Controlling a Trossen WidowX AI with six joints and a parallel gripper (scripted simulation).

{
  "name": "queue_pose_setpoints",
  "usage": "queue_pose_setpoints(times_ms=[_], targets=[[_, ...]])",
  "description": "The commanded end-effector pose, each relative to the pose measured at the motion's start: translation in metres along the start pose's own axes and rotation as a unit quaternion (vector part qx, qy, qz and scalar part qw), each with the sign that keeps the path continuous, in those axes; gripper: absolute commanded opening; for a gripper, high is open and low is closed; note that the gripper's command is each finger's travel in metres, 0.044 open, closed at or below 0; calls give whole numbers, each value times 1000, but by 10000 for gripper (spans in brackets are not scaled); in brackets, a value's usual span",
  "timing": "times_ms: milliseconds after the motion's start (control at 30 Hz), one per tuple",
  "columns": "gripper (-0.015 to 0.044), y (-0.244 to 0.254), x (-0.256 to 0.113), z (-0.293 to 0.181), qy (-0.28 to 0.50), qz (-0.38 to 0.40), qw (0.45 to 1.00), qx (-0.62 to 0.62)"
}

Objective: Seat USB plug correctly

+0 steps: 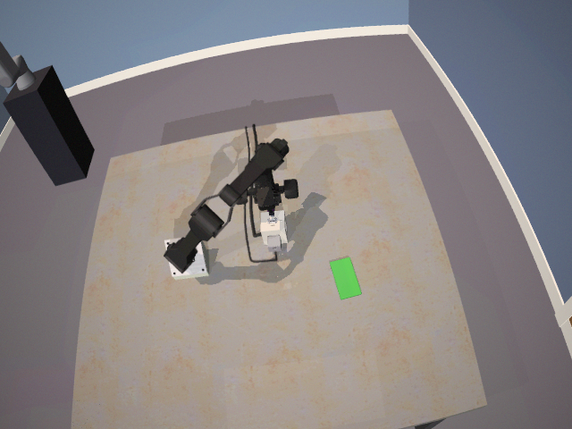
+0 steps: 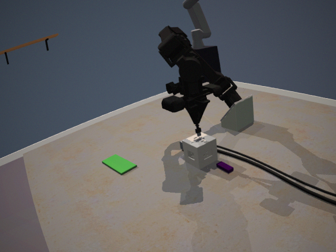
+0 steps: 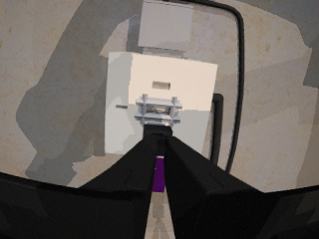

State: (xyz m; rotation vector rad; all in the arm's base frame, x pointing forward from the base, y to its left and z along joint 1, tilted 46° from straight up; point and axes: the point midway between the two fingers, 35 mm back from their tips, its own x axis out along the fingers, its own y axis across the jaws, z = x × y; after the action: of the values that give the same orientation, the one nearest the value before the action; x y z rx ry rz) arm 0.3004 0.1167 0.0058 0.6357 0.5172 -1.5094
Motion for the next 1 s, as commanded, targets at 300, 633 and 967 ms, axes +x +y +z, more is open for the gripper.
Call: queue_pose_setpoints(times_ms=[300,633,967], targets=[[0,-1,3,2,-9,-1,1000,2],[0,-2,4,2,-13,-1,1000,3],[0,-2,6,3,-17,-2,1000,4]])
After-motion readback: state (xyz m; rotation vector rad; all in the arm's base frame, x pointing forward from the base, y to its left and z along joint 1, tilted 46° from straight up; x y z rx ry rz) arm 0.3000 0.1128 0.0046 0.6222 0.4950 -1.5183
